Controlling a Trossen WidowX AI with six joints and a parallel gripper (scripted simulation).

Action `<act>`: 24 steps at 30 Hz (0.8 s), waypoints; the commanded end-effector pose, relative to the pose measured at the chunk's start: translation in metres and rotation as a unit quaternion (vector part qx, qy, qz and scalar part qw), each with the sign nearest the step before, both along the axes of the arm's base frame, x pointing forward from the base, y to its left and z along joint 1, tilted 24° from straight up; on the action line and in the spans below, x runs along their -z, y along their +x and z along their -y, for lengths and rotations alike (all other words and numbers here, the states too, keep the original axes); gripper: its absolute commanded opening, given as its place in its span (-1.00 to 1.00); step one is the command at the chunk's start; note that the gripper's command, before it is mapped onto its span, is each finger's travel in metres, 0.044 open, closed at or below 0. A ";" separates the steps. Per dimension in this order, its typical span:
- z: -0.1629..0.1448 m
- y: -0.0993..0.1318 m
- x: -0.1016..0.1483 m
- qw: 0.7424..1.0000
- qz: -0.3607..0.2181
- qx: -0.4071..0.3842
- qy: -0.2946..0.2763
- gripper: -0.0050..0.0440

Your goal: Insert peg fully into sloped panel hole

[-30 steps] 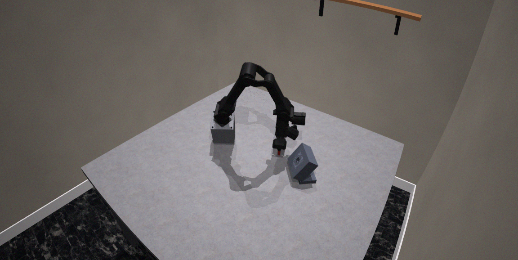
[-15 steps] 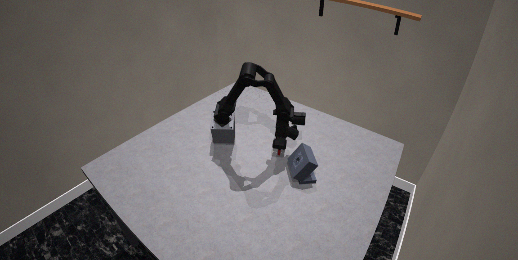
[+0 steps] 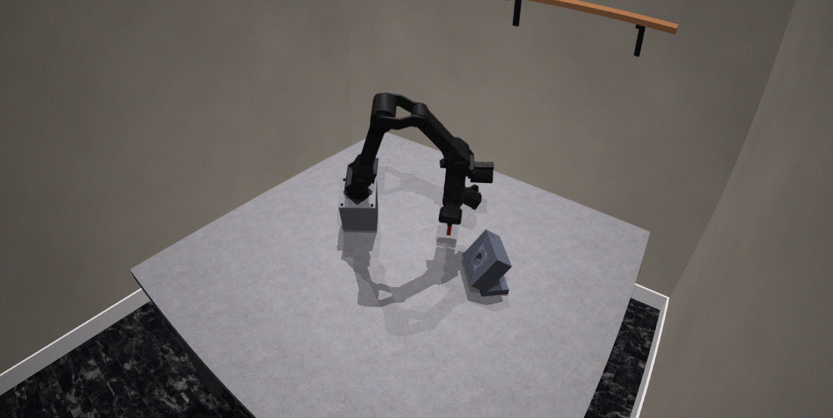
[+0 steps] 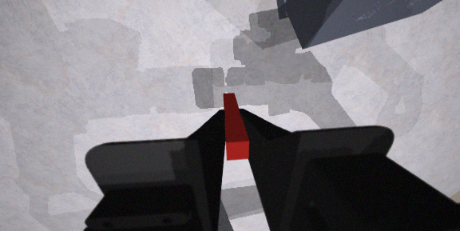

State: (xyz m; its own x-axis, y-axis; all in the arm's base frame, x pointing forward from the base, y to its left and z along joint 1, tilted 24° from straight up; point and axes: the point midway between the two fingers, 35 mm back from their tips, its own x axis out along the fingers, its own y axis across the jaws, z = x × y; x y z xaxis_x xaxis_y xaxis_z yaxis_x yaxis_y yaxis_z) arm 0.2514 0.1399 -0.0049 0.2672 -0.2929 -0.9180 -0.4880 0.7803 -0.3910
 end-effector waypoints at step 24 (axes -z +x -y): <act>0.030 0.020 -0.055 1.000 0.010 0.003 0.014 -0.80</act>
State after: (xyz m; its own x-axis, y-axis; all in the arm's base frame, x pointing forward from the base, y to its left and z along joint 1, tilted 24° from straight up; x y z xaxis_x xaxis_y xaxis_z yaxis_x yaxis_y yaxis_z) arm 0.2638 0.1139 0.0375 0.2638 -0.2899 -0.9200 -0.4820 0.7865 -0.3860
